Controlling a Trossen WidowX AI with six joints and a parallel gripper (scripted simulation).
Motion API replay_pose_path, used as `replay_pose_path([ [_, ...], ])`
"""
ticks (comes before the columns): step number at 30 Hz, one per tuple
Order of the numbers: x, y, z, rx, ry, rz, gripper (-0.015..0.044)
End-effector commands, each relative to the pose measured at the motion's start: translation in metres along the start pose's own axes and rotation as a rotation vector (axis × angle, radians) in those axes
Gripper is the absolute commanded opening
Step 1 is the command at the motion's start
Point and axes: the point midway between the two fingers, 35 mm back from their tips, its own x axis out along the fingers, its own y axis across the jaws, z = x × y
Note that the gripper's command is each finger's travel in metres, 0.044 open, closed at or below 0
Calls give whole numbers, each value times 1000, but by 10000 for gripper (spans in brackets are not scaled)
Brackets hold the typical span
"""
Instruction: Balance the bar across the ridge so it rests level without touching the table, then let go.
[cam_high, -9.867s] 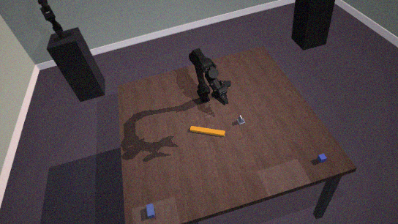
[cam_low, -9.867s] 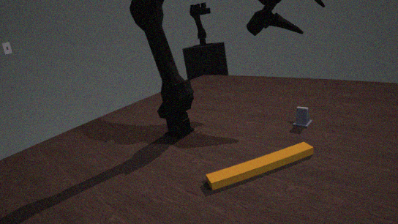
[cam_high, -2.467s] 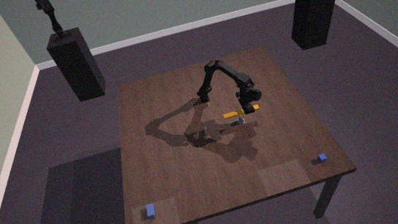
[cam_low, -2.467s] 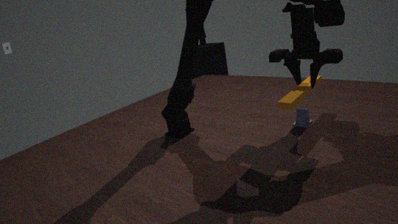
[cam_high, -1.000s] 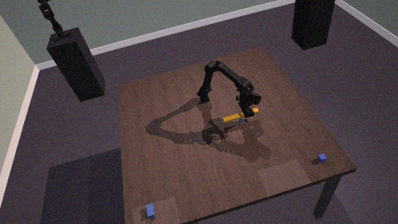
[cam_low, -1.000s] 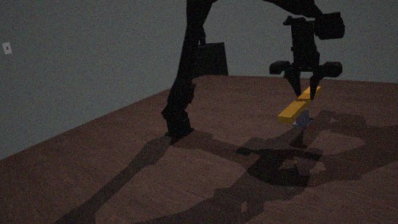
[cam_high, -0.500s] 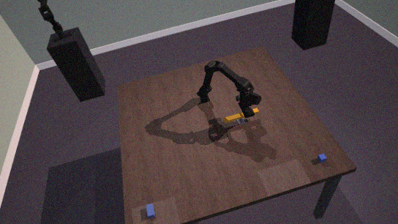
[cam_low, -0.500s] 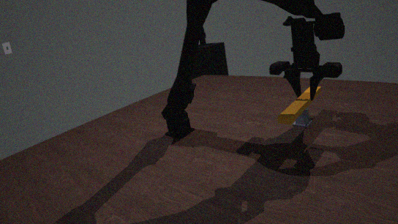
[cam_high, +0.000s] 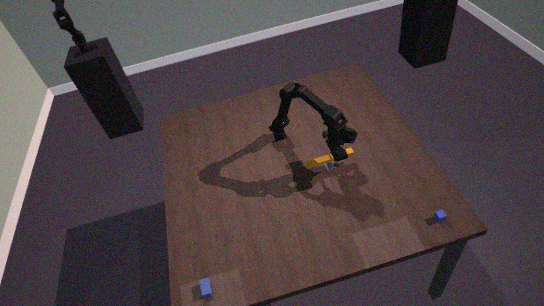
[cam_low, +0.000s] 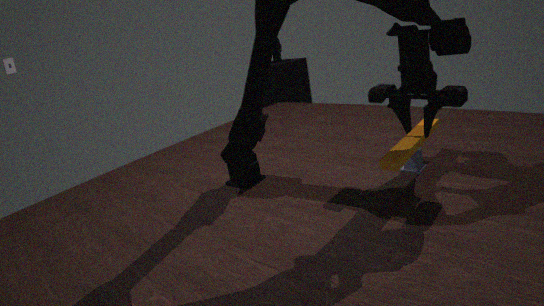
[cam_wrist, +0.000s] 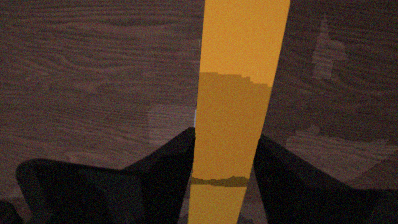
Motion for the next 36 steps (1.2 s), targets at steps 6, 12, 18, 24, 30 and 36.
replay_pose_path([
  [6,1,-1,-1,4,3,-3,0],
  [12,2,-1,-1,4,3,-3,0],
  [18,2,-1,-1,4,3,-3,0],
  [24,3,-1,-1,4,3,-3,0],
  [30,3,-1,-1,4,3,-3,0],
  [36,4,-1,-1,4,3,-3,0],
])
